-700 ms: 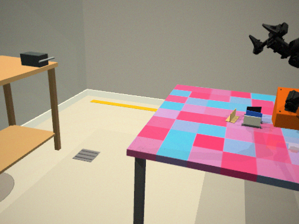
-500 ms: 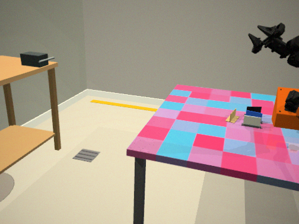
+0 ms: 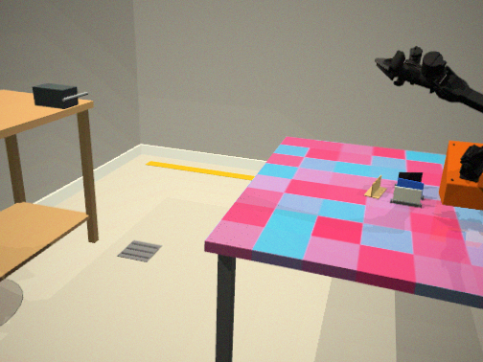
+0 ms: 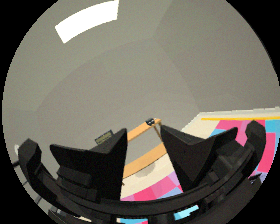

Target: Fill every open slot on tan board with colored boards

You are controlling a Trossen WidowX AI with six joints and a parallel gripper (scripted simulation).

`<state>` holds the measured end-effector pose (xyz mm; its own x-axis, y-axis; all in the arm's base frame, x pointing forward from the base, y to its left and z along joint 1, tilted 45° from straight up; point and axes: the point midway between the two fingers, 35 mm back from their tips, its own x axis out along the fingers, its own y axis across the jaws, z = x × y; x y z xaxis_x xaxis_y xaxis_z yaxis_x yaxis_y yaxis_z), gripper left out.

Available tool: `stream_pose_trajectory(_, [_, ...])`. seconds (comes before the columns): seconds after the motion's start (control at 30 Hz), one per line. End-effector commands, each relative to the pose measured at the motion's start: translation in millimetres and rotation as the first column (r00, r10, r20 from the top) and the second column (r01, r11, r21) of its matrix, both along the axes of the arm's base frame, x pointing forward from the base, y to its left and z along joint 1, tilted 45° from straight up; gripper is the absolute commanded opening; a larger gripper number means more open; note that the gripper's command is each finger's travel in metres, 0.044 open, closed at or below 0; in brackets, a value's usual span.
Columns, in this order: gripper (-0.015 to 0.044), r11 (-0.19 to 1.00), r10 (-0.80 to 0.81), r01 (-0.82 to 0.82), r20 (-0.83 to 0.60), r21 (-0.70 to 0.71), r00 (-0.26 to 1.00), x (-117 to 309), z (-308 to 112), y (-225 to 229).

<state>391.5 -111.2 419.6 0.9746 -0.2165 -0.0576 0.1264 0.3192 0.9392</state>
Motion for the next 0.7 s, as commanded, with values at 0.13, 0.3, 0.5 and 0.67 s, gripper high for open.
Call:
stream_pose_trajectory(0.13, [0.0181, 0.967, 0.015, -0.11, -0.379, -0.231, 0.925, 18.4, -104.8, -31.1])
stream_pose_trajectory(0.3, [0.0181, 0.912, 0.045, -0.276, -0.595, -0.304, 0.802, 15.1, -171.9, -46.5])
stream_pose_trajectory(0.5, [0.0181, 0.786, 0.122, -0.559, -0.82, -0.265, 0.56, -7.7, -260.4, -59.3])
stream_pose_trajectory(0.67, [0.0181, 0.673, 0.189, -0.72, -0.902, -0.168, 0.388, -30.7, -309.4, -61.1])
